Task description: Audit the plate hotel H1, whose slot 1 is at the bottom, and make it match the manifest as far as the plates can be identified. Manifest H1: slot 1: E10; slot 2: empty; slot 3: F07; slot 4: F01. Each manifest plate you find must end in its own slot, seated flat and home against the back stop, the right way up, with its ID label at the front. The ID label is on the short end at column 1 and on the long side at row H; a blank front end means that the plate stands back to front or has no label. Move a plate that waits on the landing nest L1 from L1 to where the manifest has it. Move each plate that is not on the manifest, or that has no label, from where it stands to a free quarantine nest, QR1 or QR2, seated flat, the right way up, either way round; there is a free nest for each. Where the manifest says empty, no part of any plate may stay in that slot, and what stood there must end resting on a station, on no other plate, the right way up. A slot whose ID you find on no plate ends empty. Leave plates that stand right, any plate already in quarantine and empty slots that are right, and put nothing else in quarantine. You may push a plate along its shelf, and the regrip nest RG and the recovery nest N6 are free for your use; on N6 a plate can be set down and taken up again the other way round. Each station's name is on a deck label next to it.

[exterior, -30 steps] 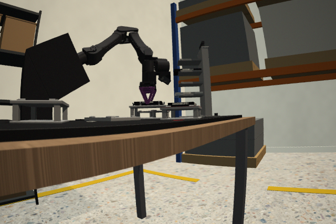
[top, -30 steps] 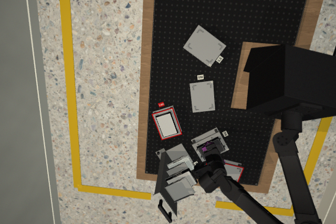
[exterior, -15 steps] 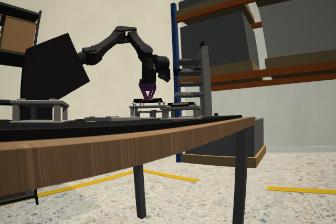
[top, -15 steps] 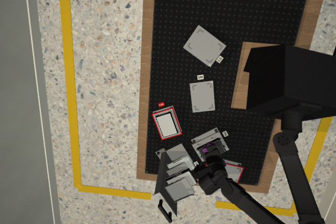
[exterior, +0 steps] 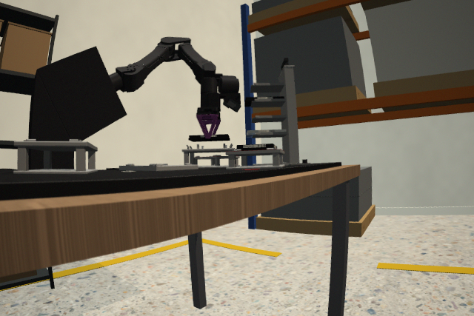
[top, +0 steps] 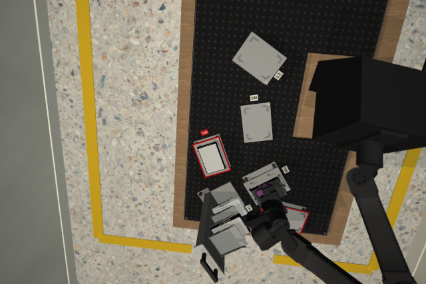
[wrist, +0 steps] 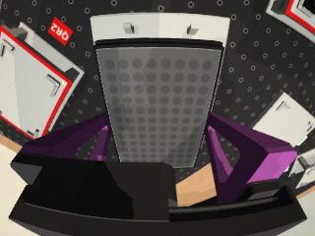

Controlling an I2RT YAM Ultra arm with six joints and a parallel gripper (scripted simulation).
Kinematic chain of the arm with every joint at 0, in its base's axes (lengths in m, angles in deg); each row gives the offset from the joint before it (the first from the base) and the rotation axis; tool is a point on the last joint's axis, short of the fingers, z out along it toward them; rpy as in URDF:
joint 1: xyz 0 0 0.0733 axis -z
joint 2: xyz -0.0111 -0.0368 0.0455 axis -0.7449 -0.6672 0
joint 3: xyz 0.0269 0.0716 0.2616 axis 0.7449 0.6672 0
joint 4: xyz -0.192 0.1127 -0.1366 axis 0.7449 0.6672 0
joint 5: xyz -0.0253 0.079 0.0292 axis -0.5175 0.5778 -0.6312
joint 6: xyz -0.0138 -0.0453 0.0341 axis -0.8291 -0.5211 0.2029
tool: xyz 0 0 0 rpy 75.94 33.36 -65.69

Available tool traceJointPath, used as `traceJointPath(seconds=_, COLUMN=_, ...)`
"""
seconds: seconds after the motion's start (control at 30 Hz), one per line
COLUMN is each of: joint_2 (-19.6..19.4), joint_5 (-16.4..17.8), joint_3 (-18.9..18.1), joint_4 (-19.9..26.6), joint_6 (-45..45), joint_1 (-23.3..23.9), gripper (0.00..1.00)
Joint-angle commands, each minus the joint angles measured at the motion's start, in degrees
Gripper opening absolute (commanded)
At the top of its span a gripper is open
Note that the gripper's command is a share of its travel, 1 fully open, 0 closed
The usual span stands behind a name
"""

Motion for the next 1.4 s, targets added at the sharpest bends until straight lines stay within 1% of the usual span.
traceJointPath(seconds=0.0, joint_2=1.0, joint_5=0.6, joint_3=-0.5, joint_4=1.6, joint_6=-0.7, joint_1=1.3, gripper=0.86)
traceJointPath(seconds=0.8, joint_2=3.2, joint_5=3.1, joint_3=-1.9, joint_4=7.5, joint_6=-4.0, joint_1=4.8, gripper=0.86)
traceJointPath(seconds=1.23, joint_2=4.4, joint_5=4.8, joint_3=-3.1, joint_4=11.6, joint_6=-6.5, joint_1=7.2, gripper=0.86)
traceJointPath(seconds=1.27, joint_2=4.6, joint_5=5.1, joint_3=-3.4, joint_4=12.4, joint_6=-7.0, joint_1=7.8, gripper=0.86)
traceJointPath(seconds=1.33, joint_2=4.6, joint_5=5.1, joint_3=-3.4, joint_4=12.4, joint_6=-7.0, joint_1=7.8, gripper=0.86)
traceJointPath(seconds=1.37, joint_2=4.8, joint_5=5.5, joint_3=-3.6, joint_4=13.3, joint_6=-7.6, joint_1=8.3, gripper=0.86)
